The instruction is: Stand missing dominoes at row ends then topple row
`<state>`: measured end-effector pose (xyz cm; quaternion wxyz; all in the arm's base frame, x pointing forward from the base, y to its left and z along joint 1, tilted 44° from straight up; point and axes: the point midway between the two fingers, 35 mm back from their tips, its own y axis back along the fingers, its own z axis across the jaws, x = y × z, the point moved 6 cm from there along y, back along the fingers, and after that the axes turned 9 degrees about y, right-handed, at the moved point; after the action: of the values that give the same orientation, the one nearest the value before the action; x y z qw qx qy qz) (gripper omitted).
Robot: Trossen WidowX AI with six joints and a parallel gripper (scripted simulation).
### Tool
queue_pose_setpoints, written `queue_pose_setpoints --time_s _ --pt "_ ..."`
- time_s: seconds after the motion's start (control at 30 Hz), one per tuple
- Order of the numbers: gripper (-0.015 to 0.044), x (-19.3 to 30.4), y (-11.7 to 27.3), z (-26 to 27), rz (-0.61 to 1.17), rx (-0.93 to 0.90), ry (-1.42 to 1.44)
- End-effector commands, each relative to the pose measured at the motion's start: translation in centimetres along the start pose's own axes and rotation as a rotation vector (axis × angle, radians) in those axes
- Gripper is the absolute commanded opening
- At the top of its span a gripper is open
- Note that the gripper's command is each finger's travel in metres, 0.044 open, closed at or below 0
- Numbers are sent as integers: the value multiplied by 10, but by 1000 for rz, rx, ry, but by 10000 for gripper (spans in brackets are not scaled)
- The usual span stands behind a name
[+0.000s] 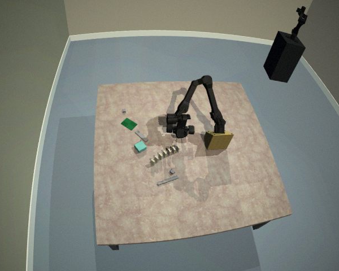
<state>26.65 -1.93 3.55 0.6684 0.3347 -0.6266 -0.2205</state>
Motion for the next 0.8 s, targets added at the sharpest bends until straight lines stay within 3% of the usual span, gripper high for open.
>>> queue_pose_setpoints --time_s 0.0,0.17,0.57,0.77 --pt "107 0 -1 2 4 -4 7" --pt "107 -1 6 1 4 -4 7" --pt "107 -11 150 -5 -4 -4 8" --pt "107 -11 160 -6 -4 -4 8"
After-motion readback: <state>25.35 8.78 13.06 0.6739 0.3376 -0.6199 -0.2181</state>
